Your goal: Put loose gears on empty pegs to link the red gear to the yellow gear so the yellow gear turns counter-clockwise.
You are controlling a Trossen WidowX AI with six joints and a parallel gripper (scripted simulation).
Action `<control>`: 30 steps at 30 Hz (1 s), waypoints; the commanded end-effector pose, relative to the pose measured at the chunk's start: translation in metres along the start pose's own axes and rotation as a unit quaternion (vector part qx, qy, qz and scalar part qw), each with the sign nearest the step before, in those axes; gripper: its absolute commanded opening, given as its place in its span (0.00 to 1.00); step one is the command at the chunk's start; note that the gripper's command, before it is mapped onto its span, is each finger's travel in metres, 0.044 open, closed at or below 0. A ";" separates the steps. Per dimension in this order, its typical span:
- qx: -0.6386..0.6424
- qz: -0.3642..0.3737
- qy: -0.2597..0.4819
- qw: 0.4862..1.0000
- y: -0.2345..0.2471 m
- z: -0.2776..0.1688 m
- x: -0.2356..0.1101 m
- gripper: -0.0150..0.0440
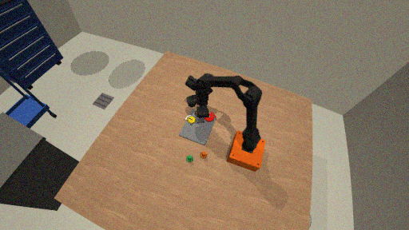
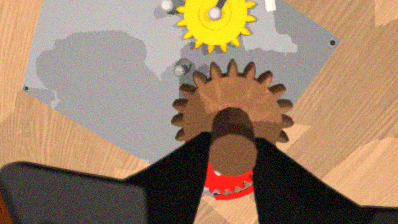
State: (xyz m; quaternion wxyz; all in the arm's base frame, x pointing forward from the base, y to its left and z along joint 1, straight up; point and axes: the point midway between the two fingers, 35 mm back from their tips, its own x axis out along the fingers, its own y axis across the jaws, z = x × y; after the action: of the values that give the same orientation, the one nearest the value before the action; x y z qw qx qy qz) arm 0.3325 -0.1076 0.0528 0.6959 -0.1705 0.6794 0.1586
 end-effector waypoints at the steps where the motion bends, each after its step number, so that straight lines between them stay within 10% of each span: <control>1: -0.002 0.000 -0.003 1.000 0.000 0.001 0.000 0.25; 30: -0.063 0.000 -0.003 0.998 -0.001 0.001 0.024 0.25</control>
State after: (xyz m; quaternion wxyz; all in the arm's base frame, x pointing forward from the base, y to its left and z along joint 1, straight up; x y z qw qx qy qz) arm 0.3332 -0.1083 0.0310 0.6836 -0.2151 0.6676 0.2019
